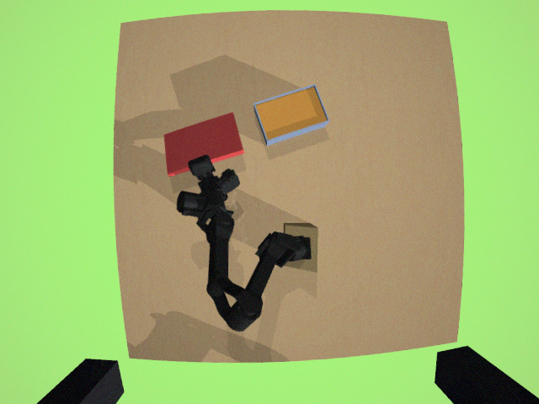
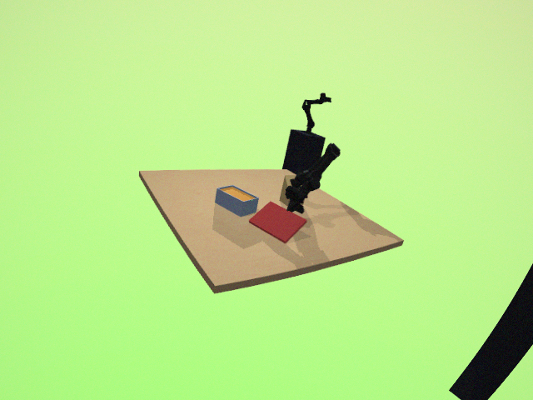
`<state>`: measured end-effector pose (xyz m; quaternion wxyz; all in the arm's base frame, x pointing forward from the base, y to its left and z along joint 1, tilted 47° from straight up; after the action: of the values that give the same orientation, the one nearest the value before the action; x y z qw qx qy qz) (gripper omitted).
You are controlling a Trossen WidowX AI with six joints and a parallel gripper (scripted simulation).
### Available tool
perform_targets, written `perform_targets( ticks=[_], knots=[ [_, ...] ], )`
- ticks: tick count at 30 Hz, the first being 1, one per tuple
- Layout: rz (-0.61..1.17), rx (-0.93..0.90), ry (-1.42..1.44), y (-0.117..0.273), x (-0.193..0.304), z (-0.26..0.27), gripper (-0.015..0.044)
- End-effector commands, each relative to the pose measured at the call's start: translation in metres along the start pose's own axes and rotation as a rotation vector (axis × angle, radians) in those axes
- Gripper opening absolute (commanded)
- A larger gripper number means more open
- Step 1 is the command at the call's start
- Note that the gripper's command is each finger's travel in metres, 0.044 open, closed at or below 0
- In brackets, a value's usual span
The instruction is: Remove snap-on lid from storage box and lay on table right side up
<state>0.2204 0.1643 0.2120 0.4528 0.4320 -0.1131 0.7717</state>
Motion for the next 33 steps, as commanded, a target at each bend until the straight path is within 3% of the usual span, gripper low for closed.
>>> perform_targets(
  ticks=[1,26,33],
  knots=[
    [-0.01,0.021,0.001,-0.004,-0.004,-0.007,0.0],
    [-0.01,0.021,0.0,-0.016,-0.006,-0.023,0.0],
    [-0.01,0.021,0.0,-0.014,-0.003,-0.019,0.0184]
  ],
)
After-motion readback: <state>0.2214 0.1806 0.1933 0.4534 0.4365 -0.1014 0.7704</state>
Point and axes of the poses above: the point midway between the two fingers, 35 mm back from their tips, its own y axis back along the fingers, its own z axis across the jaws, x = y × z, the point moved 4 cm from there along y, back along the fingers, and after that the axes turned 7 degrees about -y, right-handed, at the moved point
